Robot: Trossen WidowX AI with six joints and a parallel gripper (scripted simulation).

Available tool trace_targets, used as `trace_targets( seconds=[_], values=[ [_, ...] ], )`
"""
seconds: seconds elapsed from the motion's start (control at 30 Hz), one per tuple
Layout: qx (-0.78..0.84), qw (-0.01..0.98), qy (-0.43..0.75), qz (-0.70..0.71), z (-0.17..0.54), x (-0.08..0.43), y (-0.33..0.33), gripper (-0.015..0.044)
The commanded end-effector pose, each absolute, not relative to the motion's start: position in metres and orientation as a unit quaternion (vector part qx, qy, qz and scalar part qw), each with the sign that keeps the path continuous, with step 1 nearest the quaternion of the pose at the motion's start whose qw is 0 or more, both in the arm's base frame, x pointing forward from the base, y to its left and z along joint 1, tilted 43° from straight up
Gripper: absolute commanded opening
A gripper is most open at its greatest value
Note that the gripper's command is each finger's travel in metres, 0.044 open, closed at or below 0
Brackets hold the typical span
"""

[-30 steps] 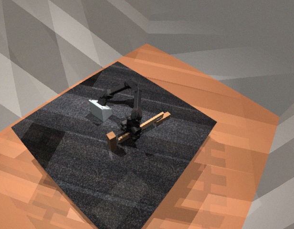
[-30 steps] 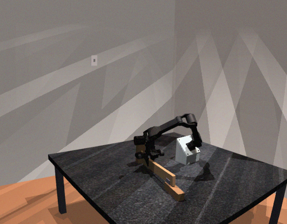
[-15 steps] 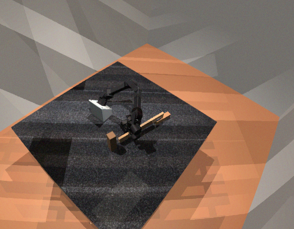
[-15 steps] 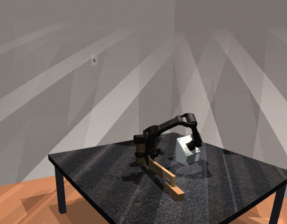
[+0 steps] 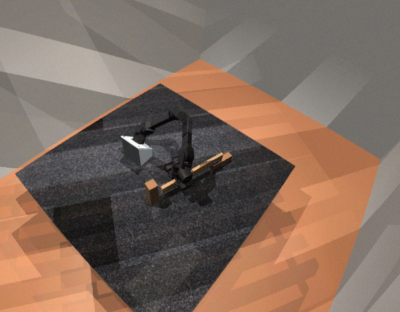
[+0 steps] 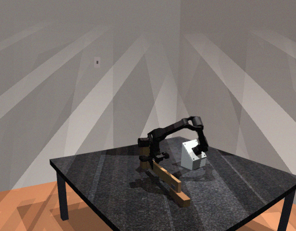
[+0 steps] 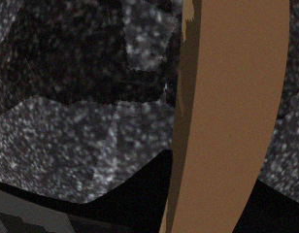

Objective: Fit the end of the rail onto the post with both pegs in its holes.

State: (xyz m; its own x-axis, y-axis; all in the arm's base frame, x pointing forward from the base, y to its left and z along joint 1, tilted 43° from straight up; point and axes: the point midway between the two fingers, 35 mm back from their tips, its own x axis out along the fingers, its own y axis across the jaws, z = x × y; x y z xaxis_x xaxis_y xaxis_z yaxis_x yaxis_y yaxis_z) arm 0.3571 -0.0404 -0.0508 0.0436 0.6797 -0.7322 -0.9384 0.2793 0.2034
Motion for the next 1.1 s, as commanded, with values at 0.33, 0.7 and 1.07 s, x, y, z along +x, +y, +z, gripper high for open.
trace_targets(
  seconds=[0.33, 0.7, 1.07],
  values=[
    [-0.171, 0.708, 0.378, 0.572, -0.0425, 0.3603, -0.0491, 0.0000],
    [-0.171, 0.708, 0.379, 0.572, -0.0399, 0.3599, -0.0515, 0.0000],
    [-0.171, 0.708, 0.378, 0.572, -0.0437, 0.3593, -0.0475, 0.0000]
  ],
)
